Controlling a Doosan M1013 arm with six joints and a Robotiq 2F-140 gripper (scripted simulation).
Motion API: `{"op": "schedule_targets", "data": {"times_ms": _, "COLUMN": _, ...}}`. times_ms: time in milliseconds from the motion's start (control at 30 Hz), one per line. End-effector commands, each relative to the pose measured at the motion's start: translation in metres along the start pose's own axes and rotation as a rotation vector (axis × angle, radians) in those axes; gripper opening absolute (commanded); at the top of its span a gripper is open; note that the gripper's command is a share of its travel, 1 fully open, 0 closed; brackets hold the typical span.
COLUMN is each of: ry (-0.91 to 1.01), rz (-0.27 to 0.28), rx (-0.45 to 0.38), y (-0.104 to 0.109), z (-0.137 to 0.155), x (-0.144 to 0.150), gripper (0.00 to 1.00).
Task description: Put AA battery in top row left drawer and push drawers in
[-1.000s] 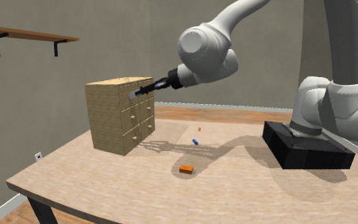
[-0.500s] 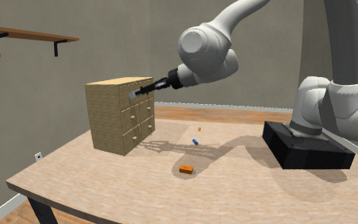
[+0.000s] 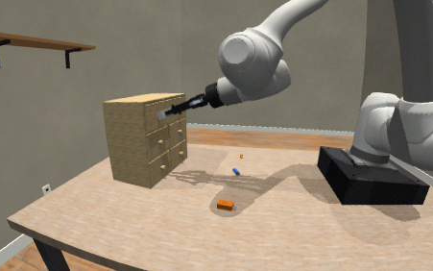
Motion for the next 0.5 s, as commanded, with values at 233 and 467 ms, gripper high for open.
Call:
{"op": "schedule_targets", "data": {"times_ms": 233, "ry": 0.0, "rz": 0.0, "rx": 0.0, "y": 0.011, "z": 0.004, "x": 0.001, "gripper": 0.08}}
{"op": "schedule_targets", "data": {"times_ms": 467, "ry": 0.0, "rz": 0.0, "rx": 0.0, "y": 0.017, "z": 0.006, "x": 0.001, "gripper": 0.08}}
Point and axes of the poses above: the point where the finger pads meet when closed, its own y axis back along the fingers, its own x axis across the jaws, z = x × y, the point moved 10 cm from there along y, back along the fingers, and after that the axes turned 12 degrees about -y, right-handed, at the moved point
